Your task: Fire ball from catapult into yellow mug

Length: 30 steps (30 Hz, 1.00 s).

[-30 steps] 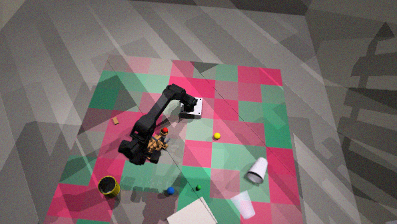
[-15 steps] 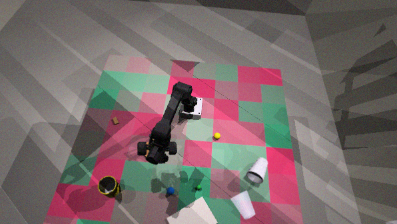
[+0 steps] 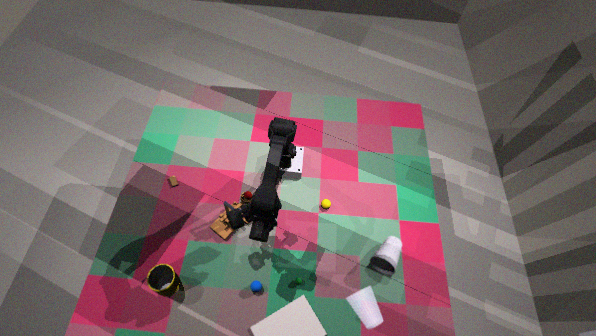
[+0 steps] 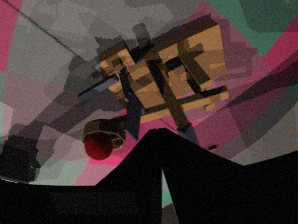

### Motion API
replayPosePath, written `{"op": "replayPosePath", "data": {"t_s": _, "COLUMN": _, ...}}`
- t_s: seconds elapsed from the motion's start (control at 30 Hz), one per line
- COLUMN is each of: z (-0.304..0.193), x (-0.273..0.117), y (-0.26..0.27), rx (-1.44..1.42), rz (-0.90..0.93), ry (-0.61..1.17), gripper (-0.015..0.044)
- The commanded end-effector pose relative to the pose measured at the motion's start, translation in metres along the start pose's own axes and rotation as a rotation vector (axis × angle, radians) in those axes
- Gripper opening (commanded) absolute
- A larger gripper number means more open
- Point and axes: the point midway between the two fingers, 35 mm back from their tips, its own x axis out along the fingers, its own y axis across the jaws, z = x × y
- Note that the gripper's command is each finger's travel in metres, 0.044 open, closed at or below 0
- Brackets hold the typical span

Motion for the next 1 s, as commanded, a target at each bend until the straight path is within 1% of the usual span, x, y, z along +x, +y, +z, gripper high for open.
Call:
{"op": "replayPosePath", "data": {"t_s": 0.0, "z": -0.011, "x": 0.004, "y": 0.017, "rx": -0.110, "rz": -0.013, "ry": 0.072, "gripper": 0.0000}}
{"op": "replayPosePath", "data": {"t_s": 0.33, "z": -0.039, "x": 0.013, "y": 0.054, "rx": -0.380, "rz": -0.039, "ry": 0.249, "gripper": 0.0000}}
{"op": "replayPosePath", "data": {"t_s": 0.57, "z": -0.038, "x": 0.015, "y": 0.055, "rx": -0.385, "rz": -0.040, "ry": 0.252, "gripper": 0.0000}}
{"op": "replayPosePath", "data": {"t_s": 0.97, "z": -0.027, "x": 0.031, "y": 0.057, "rx": -0.385, "rz": -0.040, "ry": 0.251, "gripper": 0.0000}}
